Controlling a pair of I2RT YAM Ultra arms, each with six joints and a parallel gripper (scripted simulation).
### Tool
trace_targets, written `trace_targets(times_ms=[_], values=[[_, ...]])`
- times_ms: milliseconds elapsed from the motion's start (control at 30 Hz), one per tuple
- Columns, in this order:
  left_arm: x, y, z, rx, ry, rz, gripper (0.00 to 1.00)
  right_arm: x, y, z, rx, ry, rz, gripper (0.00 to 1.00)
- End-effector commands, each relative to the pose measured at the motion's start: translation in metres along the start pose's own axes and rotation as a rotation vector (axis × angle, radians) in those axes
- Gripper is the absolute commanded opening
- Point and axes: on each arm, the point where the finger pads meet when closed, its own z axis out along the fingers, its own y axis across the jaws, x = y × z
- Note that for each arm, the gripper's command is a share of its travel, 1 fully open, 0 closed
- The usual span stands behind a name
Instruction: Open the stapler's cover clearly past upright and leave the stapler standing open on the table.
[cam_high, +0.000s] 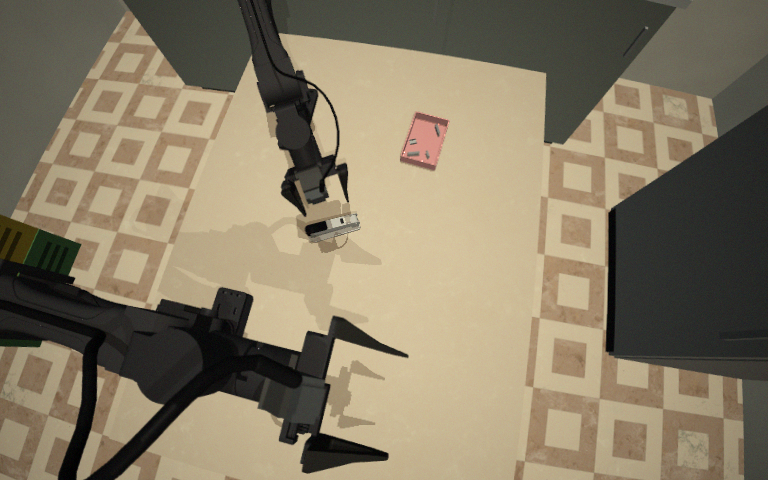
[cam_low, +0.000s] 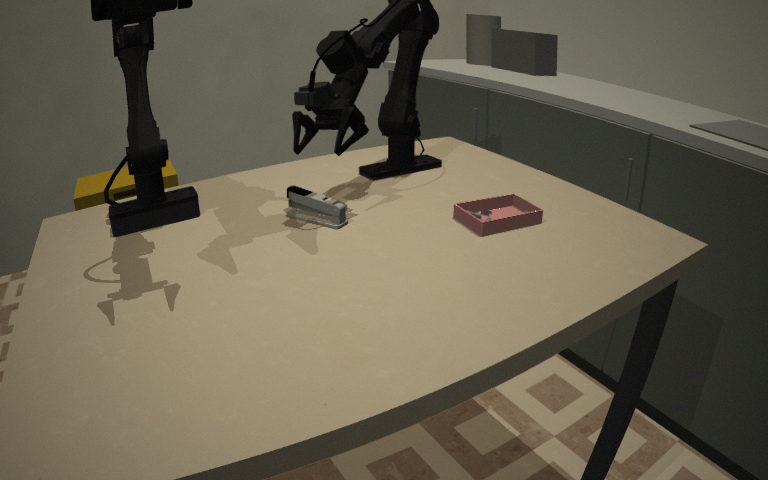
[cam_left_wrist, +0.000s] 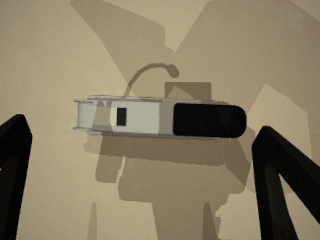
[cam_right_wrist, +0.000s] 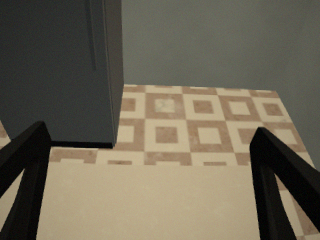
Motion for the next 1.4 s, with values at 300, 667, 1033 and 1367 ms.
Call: trace_targets(times_ms=[300,667,1033,1367], values=[[0.014,0.025,-0.001,-0.216,0.129,-0.335,0.59,0.000,0.001,-0.001,-0.011,-0.003,0.011,1.00],[0.015,0.036,0.008,-0.375,0.232,-0.680,0.59,0.000,0.001,-0.001,-0.011,-0.003,0.011,1.00],[0.022,0.035,0.021,-0.459,0.380,-1.017,0.59,0.000,0.001,-0.001,-0.011,-0.003,0.011,1.00],[0.031,0.025,0.033,-0.521,0.608,-1.377,0.59,0.000,0.001,-0.001,-0.011,-0.003,0.011,1.00]])
